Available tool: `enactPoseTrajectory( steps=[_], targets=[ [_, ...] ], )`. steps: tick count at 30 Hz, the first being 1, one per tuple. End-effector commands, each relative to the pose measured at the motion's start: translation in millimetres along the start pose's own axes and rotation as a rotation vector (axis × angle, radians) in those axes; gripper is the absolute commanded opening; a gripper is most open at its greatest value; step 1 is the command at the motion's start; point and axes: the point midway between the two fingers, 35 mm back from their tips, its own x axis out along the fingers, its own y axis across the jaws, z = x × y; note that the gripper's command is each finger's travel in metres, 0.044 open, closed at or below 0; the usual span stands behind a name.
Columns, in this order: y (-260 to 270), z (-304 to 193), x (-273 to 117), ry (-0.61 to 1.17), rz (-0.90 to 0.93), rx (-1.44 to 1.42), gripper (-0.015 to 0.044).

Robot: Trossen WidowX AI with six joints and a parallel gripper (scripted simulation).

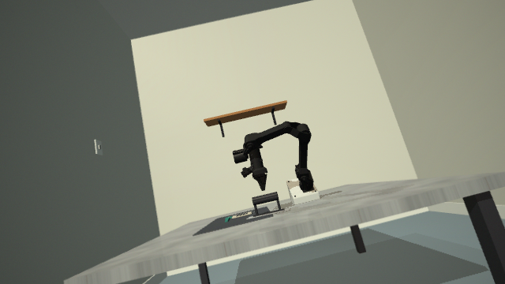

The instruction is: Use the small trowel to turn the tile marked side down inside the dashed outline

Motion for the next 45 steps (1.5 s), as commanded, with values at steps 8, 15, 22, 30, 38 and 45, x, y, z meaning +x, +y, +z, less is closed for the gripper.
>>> enactPoseTrajectory(
  steps=[8,15,22,30,38,45],
  targets=[
    [-1,0,0,0.002,-0.003,0.25,0.027],
    [-1,0,4,0.002,-0.004,0.25,0.027],
    [-1,1,15,0.001,-0.004,0.25,0.027],
    [-1,1,28,0.001,-0.004,0.25,0.027],
    [0,0,41,0.001,-0.002,0.249,0.027],
    [0,0,44,0.001,-0.001,0.249,0.0191]
  ],
)
